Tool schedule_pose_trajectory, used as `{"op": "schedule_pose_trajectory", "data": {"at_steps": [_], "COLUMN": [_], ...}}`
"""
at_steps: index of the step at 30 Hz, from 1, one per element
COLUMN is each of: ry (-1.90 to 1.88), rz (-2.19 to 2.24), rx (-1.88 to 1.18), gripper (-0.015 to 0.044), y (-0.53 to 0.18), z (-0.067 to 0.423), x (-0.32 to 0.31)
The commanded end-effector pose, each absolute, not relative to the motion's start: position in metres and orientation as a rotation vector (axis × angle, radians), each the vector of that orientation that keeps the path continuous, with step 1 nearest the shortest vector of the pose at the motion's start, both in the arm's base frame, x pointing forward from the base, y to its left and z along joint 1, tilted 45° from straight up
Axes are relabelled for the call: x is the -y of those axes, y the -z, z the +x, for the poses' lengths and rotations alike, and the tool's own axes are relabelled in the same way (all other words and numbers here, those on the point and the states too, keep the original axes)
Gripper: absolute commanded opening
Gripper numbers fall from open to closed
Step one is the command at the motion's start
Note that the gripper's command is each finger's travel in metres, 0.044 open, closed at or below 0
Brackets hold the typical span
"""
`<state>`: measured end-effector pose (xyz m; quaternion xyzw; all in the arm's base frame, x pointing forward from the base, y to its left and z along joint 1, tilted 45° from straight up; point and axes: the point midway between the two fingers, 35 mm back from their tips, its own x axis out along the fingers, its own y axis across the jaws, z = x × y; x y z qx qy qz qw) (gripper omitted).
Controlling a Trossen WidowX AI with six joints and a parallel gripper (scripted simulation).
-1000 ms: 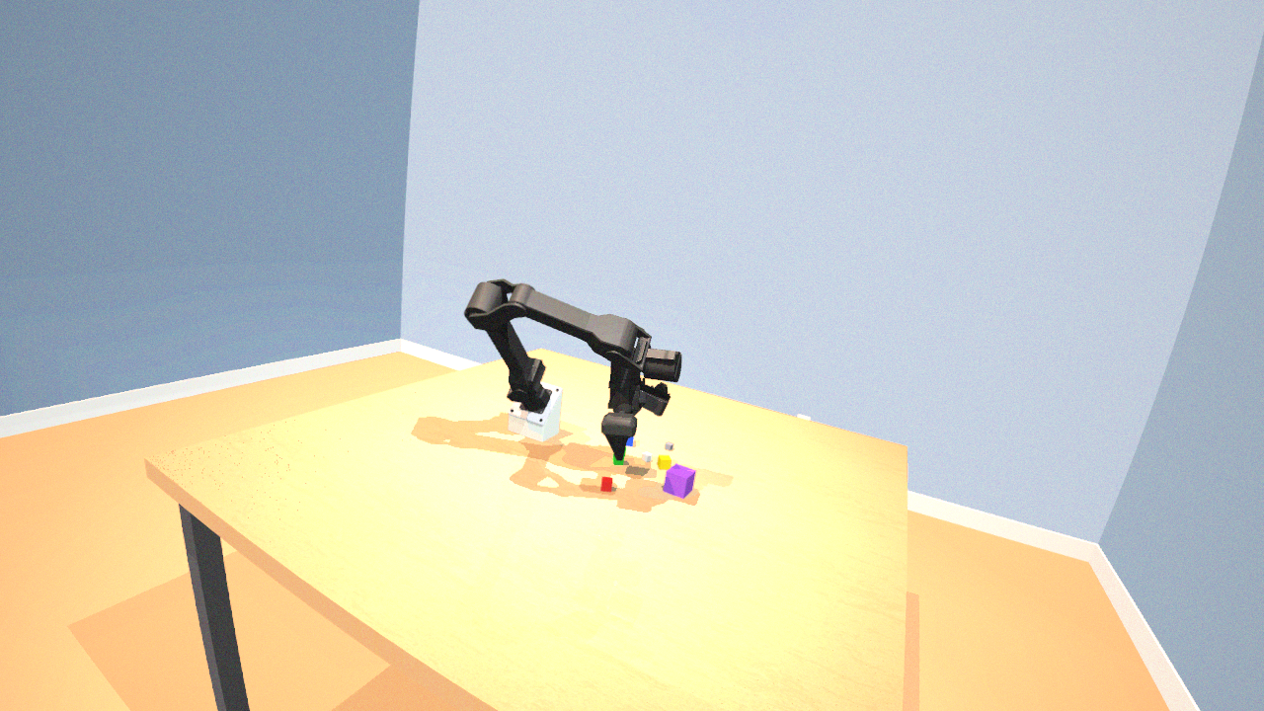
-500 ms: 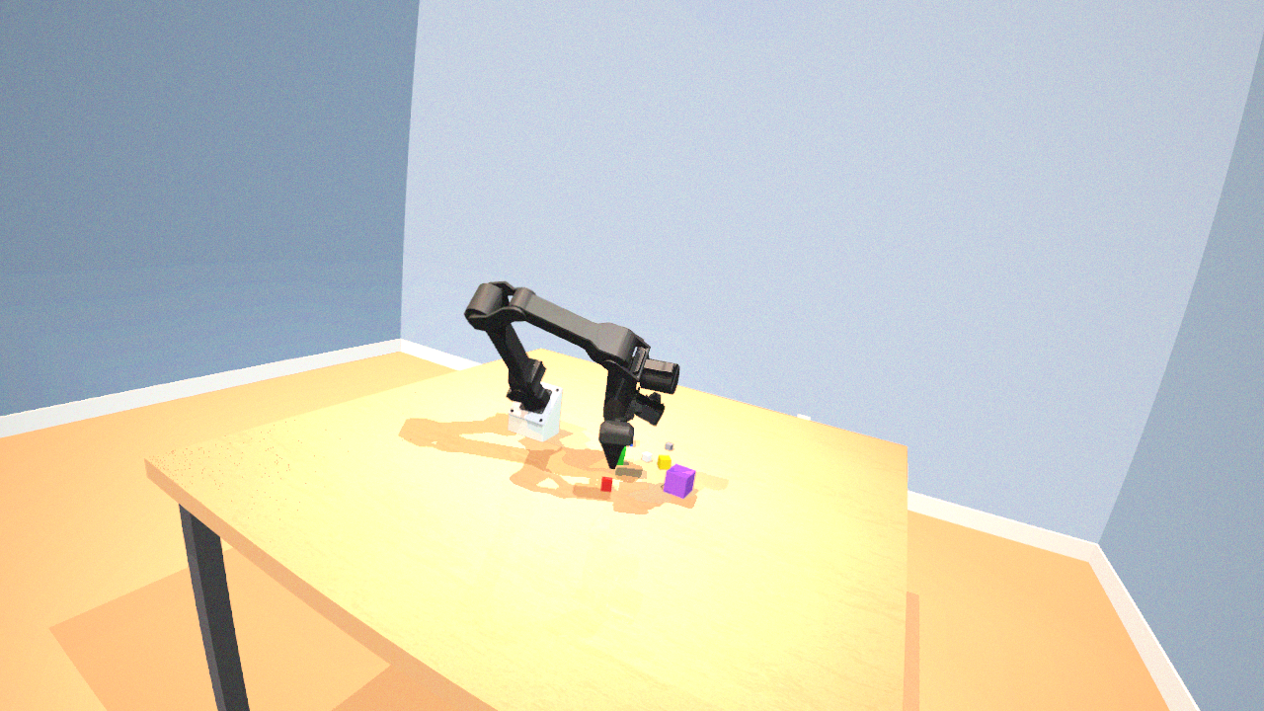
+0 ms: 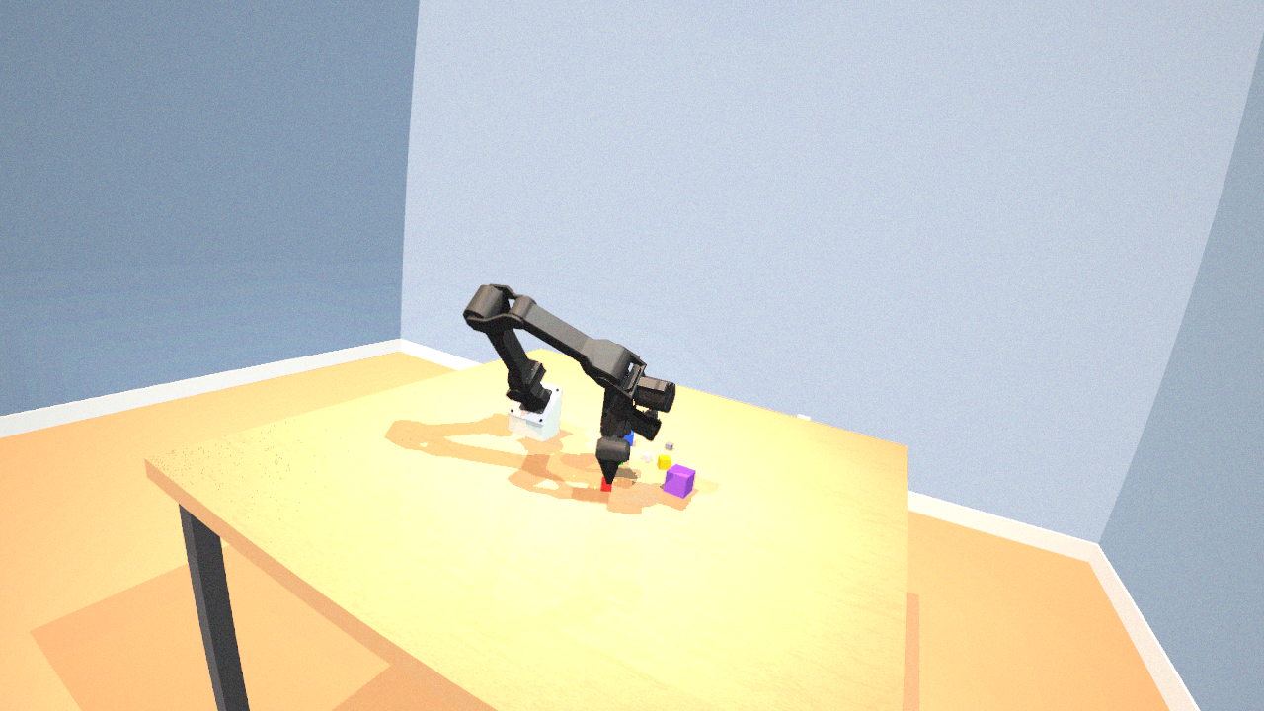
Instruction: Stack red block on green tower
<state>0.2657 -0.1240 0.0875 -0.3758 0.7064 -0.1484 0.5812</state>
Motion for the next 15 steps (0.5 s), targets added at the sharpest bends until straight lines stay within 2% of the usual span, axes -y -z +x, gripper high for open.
{"op": "schedule_pose_trajectory", "data": {"at_steps": [1, 15], "ry": [0.345, 0.346], "rz": [-0.887, -0.888], "rx": [-1.663, -1.663], "gripper": [0.044, 0.044], "y": [-0.082, -0.066], "z": [0.262, 0.26], "x": [0.129, 0.146]}}
